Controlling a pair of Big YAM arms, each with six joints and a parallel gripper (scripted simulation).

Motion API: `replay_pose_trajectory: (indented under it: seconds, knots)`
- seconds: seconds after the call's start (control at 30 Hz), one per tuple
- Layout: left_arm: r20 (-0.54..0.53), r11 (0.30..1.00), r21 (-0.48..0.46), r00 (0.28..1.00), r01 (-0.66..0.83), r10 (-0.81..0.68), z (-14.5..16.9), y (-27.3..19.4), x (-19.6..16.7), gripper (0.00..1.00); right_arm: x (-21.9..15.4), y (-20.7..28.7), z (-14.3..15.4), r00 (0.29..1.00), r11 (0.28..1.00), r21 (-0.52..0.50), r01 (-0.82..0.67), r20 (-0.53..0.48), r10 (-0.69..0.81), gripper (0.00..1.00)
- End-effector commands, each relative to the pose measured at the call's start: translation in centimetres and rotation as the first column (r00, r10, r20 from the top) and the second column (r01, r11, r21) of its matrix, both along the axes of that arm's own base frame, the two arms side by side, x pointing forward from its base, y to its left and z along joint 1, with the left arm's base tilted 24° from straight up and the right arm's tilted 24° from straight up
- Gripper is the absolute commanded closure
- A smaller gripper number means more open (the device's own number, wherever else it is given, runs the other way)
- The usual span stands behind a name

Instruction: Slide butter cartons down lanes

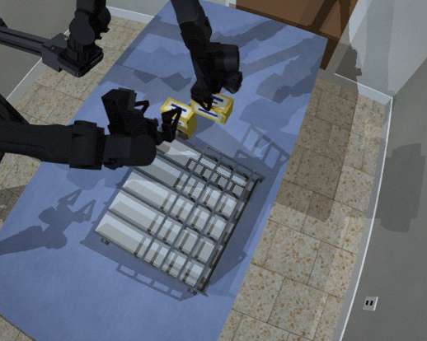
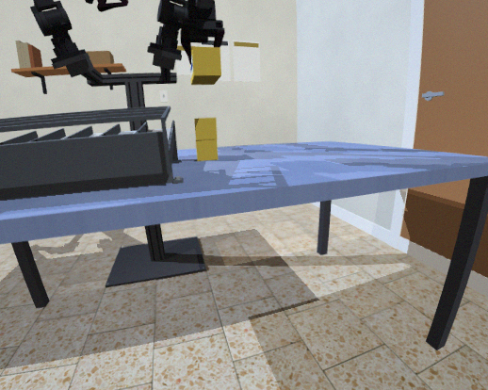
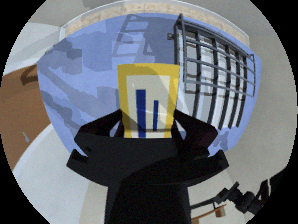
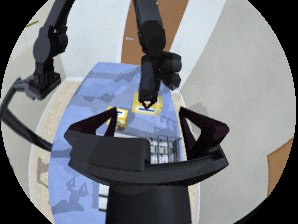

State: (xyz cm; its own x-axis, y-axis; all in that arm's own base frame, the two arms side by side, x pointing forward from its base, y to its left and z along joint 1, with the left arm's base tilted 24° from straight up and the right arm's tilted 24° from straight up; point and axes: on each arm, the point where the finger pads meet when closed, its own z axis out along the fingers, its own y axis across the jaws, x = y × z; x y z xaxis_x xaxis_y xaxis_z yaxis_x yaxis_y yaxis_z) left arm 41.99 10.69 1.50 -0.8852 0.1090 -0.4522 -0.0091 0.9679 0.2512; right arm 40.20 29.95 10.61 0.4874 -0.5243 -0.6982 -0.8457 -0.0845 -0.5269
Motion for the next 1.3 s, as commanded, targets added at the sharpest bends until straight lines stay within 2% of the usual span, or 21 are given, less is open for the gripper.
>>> replay_pose_trajectory:
  seconds: [0.0, 0.13, 0.27, 0.37, 0.47, 0.67, 1.03, 1.27]
  knots:
    - [-0.018, 0.998, -0.061, 0.999, -0.030, 0.029, -2.3, -5.6, 0.4, 0.41, 0.2, -5.9, -3.4, 0.999, 0.999, -0.036, 0.007, -0.039, -0.008, 0.00]
    - [-0.019, 0.997, -0.070, 0.999, -0.031, 0.030, -3.2, -7.8, 0.8, 0.41, -0.3, -8.1, -4.5, 0.997, 1.000, -0.028, 0.014, -0.074, -0.016, 0.00]
    - [-0.054, 0.998, -0.064, 0.998, -0.014, 0.011, -5.7, -11.4, -0.1, 0.41, -1.4, -11.8, -6.0, 0.989, 0.999, 0.005, 0.039, -0.142, -0.038, 0.00]
    - [-0.107, 1.000, -0.025, 0.994, 0.010, -0.012, -7.8, -11.5, -2.8, 0.41, -1.7, -13.6, -6.4, 0.984, 0.998, 0.033, 0.059, -0.173, -0.053, 0.00]
    - [-0.140, 1.000, -0.007, 0.990, -0.029, 0.028, -9.6, -11.3, -5.0, 0.41, -2.2, -15.0, -6.7, 0.976, 0.995, 0.062, 0.082, -0.205, -0.068, 0.00]
    - [-0.158, 1.000, 0.006, 0.987, -0.025, 0.026, -10.5, -11.7, -5.8, 0.41, -2.3, -15.5, -6.8, 0.969, 0.992, 0.077, 0.101, -0.233, -0.080, 0.00]
    - [-0.148, 1.000, 0.012, 0.989, -0.006, 0.008, -12.7, -11.9, -4.6, 0.41, -2.3, -15.1, -6.2, 0.974, 0.993, 0.078, 0.088, -0.216, -0.070, 0.00]
    - [-0.153, 1.000, 0.009, 0.988, -0.026, 0.027, -12.7, -10.9, -4.9, 0.41, -2.3, -15.1, -6.2, 0.974, 0.993, 0.078, 0.088, -0.216, -0.070, 0.00]
